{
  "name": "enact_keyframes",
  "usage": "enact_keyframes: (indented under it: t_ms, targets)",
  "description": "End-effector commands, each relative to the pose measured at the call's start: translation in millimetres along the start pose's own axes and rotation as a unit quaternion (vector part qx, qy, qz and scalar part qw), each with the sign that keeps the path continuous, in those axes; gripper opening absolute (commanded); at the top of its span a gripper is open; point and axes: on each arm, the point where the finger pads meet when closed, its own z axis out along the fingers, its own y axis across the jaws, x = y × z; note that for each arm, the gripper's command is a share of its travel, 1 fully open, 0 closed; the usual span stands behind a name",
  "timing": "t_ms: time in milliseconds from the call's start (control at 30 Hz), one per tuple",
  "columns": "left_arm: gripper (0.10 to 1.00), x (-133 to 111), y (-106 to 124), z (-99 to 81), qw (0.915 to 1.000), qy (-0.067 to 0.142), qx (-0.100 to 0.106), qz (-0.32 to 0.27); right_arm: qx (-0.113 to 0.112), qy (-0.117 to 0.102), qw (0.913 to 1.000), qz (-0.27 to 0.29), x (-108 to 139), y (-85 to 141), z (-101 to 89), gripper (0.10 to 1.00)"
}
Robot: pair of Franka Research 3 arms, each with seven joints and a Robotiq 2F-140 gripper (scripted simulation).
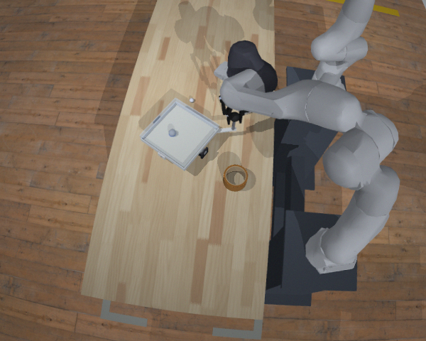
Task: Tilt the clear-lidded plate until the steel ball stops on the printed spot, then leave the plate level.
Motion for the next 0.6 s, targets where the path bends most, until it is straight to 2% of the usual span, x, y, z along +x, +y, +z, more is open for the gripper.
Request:
enact_keyframes:
  t_ms: [0, 567]
  targets:
    - [0.099, 3.3, -2.2, -1.5, 1.0, 0.004, 0.003, -0.001, 0.002, 0.0, 1.0, -0.002, 0.2, -0.4, -0.6, 1.0]
    - [0.099, -2.0, -0.8, 1.6, 1.0, 0.004, 0.003, -0.001, 0.002, 0.0, 1.0, -0.002, 0.2, -0.4, -0.6, 1.0]
